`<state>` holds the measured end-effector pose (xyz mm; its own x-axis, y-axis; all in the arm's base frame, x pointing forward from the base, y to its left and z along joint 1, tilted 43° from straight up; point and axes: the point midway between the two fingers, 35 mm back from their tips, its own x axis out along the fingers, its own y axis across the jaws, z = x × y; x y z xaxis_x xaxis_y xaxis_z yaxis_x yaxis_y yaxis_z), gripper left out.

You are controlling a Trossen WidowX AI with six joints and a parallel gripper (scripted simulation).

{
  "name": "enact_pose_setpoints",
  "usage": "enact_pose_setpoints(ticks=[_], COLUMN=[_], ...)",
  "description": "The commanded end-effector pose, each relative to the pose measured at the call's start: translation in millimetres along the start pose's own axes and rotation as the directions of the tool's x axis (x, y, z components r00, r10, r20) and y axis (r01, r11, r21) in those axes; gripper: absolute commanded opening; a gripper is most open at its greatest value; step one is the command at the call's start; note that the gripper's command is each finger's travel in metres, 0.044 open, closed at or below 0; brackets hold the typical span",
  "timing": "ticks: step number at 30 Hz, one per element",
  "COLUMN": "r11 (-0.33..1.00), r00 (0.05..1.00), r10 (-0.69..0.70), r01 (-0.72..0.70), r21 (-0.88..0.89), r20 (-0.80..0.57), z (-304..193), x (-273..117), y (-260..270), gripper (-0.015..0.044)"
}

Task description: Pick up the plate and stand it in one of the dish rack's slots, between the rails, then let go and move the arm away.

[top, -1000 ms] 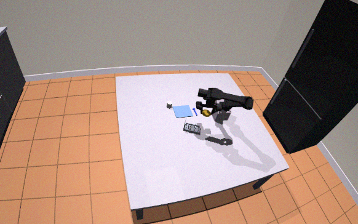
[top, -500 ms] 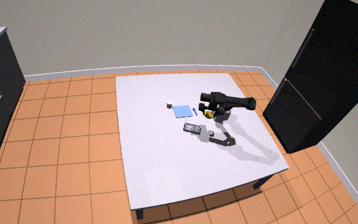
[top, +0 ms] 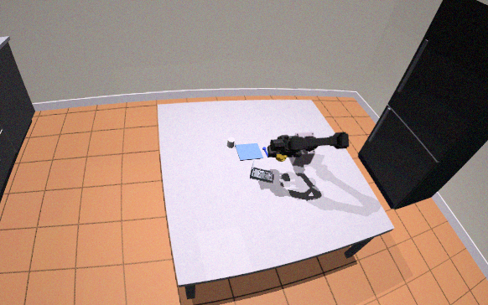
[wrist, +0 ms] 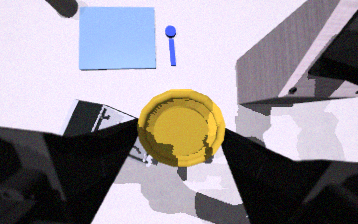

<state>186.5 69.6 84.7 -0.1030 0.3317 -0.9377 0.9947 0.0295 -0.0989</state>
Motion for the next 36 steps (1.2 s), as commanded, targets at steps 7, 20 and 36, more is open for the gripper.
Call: enact_pose_setpoints(ticks=[7, 20, 36], r11=[0.989, 0.932, 0.794], r00=[0.979, 0.893, 0.715], r10=[0.071, 0.241, 0.512], r01=[-0.043, -0.103, -0.181], r21=[-0.144, -0.349, -0.581], r20=[0.191, 0.381, 0.477], z=[8, 10, -2], x=[23, 45, 57], y=[8, 23, 38], gripper=[0.0, 0.0, 0.0])
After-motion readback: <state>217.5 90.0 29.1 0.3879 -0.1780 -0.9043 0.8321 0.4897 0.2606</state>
